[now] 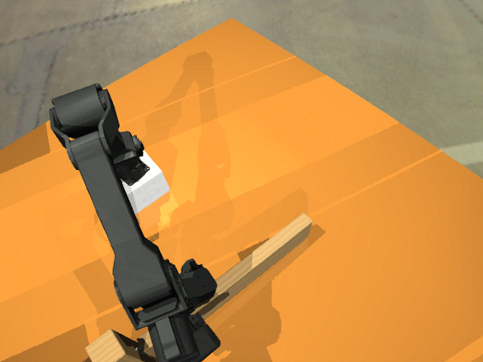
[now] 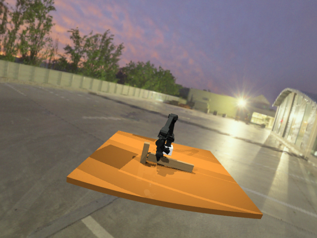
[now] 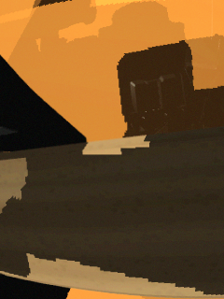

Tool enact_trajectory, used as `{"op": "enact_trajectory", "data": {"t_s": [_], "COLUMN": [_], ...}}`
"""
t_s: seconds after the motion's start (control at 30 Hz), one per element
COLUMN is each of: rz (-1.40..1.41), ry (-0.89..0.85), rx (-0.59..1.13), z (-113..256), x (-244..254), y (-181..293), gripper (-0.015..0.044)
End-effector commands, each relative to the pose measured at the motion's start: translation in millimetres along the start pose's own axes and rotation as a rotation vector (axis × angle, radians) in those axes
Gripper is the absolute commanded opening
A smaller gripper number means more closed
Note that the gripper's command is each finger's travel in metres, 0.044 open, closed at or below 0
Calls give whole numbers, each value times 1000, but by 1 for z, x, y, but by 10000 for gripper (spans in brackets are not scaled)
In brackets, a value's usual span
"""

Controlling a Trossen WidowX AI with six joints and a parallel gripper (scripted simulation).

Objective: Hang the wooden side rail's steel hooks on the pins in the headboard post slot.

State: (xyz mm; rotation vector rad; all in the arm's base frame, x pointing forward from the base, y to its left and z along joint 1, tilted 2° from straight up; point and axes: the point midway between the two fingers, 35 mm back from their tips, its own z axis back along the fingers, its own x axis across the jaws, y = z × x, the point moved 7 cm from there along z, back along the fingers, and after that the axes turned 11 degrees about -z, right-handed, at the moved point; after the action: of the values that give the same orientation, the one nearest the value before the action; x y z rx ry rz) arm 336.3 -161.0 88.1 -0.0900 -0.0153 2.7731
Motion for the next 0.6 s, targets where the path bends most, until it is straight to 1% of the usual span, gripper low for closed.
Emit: {"op": "enact_trajectory", "data": {"t_s": [0.0, 0.57], "rz": [3, 3], "ry": [8, 8], "rx": [2, 2], "z": [2, 1], "x": [-2, -2], "y": [1, 3], "gripper": [0, 0]}}
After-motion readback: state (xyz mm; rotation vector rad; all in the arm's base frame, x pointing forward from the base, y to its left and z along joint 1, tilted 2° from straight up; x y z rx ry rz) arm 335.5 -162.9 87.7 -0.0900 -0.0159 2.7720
